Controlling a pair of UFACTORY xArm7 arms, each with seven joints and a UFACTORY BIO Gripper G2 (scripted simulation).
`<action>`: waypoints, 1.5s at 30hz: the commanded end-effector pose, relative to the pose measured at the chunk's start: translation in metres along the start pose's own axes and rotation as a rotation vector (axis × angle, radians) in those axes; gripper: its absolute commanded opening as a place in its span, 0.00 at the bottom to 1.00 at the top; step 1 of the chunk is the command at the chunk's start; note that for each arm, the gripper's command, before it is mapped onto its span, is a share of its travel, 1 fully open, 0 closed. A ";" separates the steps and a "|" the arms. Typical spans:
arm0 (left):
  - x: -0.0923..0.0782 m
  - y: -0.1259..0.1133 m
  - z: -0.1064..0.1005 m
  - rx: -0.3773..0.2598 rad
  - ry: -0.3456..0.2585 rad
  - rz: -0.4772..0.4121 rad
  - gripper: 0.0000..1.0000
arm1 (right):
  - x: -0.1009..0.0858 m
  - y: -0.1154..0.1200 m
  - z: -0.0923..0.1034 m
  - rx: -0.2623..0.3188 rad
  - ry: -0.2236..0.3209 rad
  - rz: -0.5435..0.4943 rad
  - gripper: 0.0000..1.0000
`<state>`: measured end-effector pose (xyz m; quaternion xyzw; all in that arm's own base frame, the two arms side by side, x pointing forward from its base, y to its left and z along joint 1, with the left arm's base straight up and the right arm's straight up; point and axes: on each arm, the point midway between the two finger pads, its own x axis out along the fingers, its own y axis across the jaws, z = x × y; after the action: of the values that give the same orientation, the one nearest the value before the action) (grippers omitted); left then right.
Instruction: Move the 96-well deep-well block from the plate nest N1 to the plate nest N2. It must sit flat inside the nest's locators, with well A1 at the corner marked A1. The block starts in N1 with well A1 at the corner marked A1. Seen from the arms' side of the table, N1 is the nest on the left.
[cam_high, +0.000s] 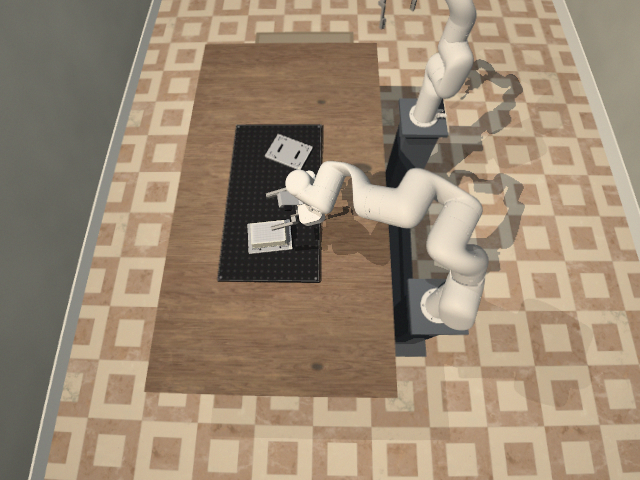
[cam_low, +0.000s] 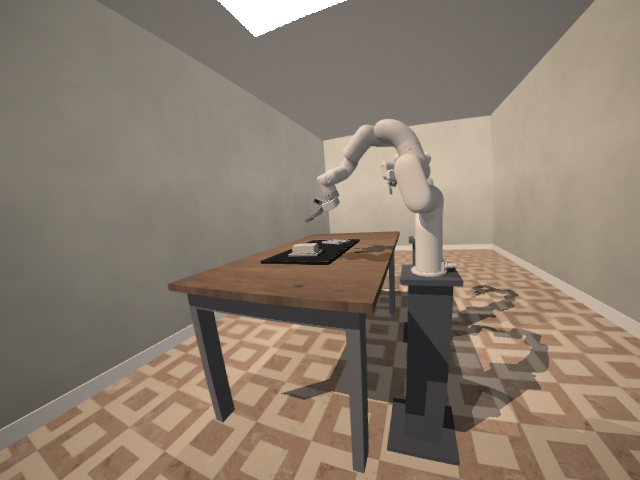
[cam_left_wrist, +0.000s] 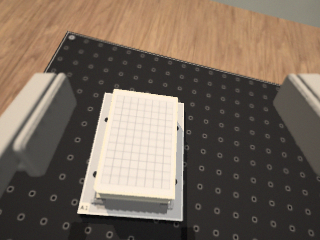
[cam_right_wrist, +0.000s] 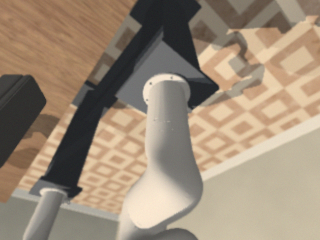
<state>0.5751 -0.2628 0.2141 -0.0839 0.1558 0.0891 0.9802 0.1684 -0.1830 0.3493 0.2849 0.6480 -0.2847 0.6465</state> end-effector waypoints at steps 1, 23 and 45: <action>-0.006 -0.014 0.004 0.012 -0.012 -0.003 0.37 | -0.001 0.000 0.000 0.000 -0.002 0.000 1.00; -0.052 -0.094 0.020 0.133 -0.186 -0.100 0.37 | -0.001 0.000 0.000 0.000 -0.002 0.000 1.00; -0.103 -0.158 0.036 0.163 -0.317 -0.166 0.37 | -0.001 0.000 0.000 0.000 -0.002 0.000 1.00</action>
<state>0.5232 -0.4180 0.2959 -0.0013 0.0016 0.0065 1.0000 0.1684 -0.1830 0.3493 0.2849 0.6480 -0.2847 0.6465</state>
